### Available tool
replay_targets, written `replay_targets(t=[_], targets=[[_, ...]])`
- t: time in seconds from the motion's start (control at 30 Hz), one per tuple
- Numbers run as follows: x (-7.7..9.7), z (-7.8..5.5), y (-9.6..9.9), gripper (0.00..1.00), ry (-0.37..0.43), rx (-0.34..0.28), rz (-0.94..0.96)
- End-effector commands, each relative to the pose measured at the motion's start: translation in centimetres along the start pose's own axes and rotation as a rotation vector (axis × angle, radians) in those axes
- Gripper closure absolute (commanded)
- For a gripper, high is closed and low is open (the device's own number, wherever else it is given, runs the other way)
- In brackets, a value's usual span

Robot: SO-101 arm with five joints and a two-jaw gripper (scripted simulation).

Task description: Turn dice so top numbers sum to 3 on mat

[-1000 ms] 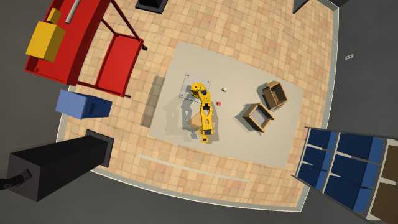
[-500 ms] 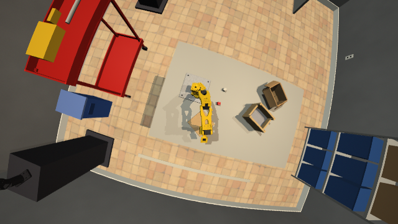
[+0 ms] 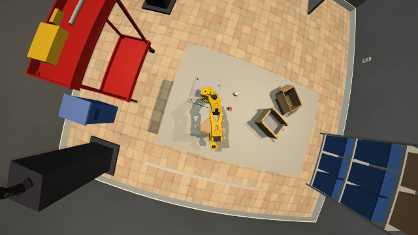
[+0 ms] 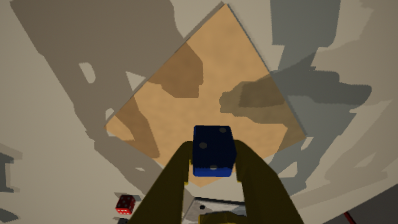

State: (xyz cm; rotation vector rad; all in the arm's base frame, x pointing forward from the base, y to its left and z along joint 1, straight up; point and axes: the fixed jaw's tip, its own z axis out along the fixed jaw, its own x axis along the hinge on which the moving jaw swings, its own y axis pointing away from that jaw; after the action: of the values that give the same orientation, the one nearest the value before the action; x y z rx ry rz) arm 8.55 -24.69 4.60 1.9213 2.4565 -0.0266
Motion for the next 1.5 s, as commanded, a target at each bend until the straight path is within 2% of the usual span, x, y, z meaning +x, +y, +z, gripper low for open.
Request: replay_targets(t=[0.0,0.83,1.47], targets=[[0.1,0.2,-0.3,1.00,0.013,0.000,0.010],[0.5,1.2,-0.3,1.00,0.057,0.002,0.010],[0.5,1.9,-0.3,1.00,0.059,0.002,0.010]])
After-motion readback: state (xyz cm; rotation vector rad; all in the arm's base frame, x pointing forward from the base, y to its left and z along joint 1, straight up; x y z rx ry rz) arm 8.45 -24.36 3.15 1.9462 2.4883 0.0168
